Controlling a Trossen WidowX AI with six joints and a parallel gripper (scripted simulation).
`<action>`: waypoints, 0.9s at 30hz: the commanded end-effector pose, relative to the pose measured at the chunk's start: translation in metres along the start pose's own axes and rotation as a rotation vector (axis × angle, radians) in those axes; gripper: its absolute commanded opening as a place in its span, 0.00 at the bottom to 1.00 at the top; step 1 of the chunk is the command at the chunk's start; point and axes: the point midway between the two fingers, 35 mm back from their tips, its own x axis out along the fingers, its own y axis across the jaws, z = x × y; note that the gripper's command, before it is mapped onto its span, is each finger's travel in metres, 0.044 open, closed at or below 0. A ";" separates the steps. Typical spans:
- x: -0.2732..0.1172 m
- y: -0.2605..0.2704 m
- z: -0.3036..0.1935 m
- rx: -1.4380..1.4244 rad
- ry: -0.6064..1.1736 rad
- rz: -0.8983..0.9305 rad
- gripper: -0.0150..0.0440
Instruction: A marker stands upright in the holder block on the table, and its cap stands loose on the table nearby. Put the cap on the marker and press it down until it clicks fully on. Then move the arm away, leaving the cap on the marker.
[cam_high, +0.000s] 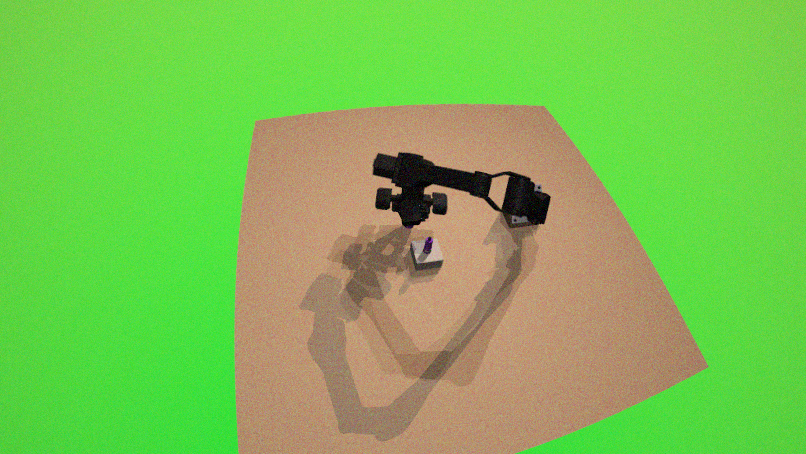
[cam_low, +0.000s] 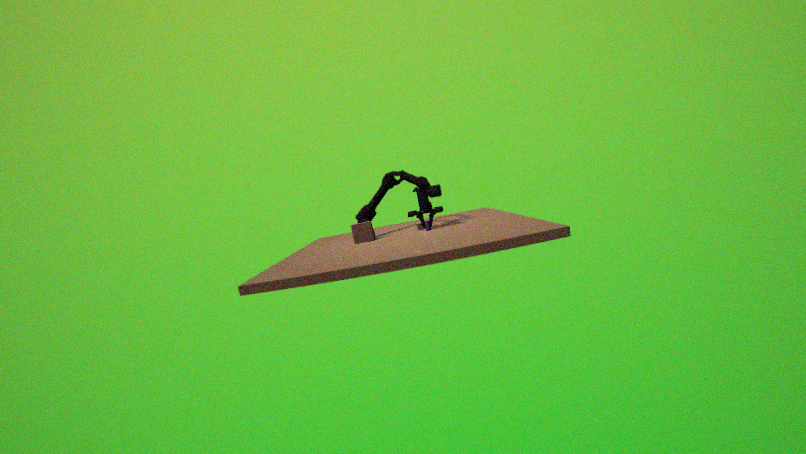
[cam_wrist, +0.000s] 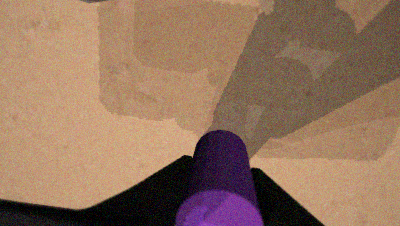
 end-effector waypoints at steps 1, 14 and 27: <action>-0.006 -0.001 0.000 0.004 -0.002 -0.001 0.25; -0.042 -0.001 -0.001 0.005 0.000 -0.002 0.25; -0.065 0.003 0.009 0.005 -0.001 -0.001 0.25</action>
